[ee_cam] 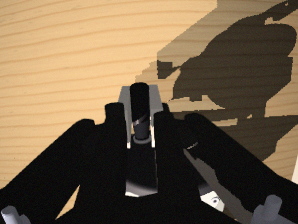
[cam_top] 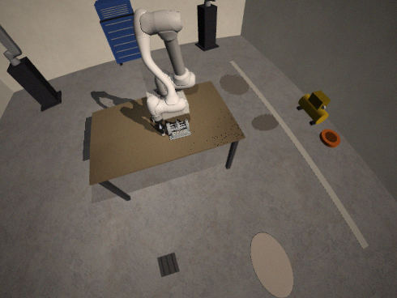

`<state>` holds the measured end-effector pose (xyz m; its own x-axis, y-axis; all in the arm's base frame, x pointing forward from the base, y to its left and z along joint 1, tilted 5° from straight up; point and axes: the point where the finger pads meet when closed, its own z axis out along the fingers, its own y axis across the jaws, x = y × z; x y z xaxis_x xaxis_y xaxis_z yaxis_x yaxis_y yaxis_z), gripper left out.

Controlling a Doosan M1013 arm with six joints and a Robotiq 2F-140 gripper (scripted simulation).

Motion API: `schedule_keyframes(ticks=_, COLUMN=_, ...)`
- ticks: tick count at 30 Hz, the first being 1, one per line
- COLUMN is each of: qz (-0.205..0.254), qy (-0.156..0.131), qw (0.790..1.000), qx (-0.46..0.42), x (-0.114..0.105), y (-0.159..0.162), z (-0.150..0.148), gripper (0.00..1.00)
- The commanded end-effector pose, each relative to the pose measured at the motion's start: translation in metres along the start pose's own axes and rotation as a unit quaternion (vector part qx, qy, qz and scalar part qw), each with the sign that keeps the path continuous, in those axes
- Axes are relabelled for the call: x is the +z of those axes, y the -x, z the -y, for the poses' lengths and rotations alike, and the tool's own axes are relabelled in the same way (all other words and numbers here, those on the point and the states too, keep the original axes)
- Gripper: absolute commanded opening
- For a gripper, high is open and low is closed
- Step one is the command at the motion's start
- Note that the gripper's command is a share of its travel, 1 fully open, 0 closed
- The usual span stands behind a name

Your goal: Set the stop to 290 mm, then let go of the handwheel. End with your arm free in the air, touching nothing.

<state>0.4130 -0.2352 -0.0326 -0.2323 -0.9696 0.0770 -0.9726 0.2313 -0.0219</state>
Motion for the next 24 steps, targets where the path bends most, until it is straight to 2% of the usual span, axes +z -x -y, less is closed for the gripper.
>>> schedule_keyframes(ticks=1, qz=0.0, qy=-0.001, qw=1.0, qx=0.0, x=-0.0016, y=0.0, z=0.0019, gripper=0.04)
schedule_keyframes(ticks=24, qz=0.0, qy=-0.001, qw=1.0, qx=0.0, x=-0.0103, y=0.0, z=0.009, gripper=0.04)
